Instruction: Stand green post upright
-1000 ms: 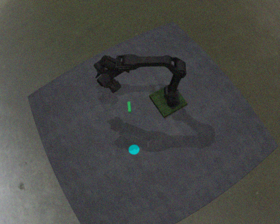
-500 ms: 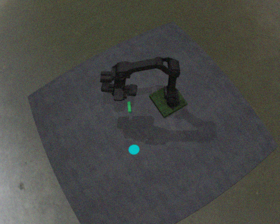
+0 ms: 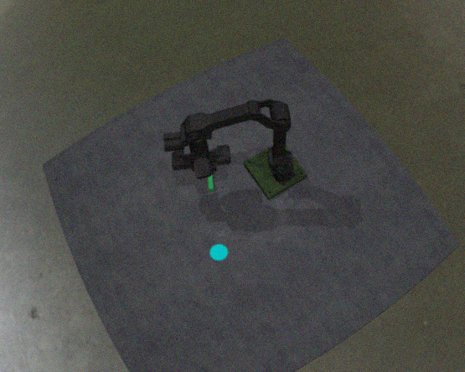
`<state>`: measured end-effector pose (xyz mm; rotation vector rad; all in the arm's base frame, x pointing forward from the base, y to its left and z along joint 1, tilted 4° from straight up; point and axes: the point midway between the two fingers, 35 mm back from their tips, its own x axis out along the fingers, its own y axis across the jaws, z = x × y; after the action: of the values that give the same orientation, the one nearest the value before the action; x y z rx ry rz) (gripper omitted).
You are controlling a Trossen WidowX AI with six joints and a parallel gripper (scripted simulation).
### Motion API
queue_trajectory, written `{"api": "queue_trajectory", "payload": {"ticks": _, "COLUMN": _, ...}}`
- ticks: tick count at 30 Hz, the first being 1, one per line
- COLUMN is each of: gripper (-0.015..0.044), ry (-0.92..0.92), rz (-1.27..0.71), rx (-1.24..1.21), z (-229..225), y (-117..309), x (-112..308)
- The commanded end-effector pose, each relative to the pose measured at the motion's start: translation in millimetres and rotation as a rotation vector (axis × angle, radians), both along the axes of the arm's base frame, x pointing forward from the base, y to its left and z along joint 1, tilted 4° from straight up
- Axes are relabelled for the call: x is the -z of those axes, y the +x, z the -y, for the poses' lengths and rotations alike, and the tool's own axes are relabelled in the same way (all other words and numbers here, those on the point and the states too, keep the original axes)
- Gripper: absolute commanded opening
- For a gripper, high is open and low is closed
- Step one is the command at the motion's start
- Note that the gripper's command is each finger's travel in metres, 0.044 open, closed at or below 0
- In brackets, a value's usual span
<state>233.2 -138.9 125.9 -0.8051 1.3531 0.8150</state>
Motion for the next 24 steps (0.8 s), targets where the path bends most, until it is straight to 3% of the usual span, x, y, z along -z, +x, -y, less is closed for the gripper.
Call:
{"api": "queue_trajectory", "payload": {"ticks": 1, "gripper": 0.0233, "ry": 0.023, "rz": -0.025, "rx": -0.007, "z": -4, "y": 1, "x": 39}}
{"api": "queue_trajectory", "payload": {"ticks": 7, "gripper": 0.0233, "ry": 0.023, "rz": -0.026, "rx": -0.007, "z": -10, "y": -3, "x": 102}}
{"api": "queue_trajectory", "payload": {"ticks": 12, "gripper": 0.0233, "ry": 0.023, "rz": -0.026, "rx": -0.007, "z": -11, "y": -4, "x": 108}}
{"api": "queue_trajectory", "payload": {"ticks": 20, "gripper": 0.0023, "ry": 0.023, "rz": -0.026, "rx": -0.007, "z": -11, "y": -4, "x": 108}}
{"api": "queue_trajectory", "payload": {"ticks": 24, "gripper": 0.0023, "ry": 0.023, "rz": -0.026, "rx": -0.007, "z": -11, "y": -4, "x": 108}}
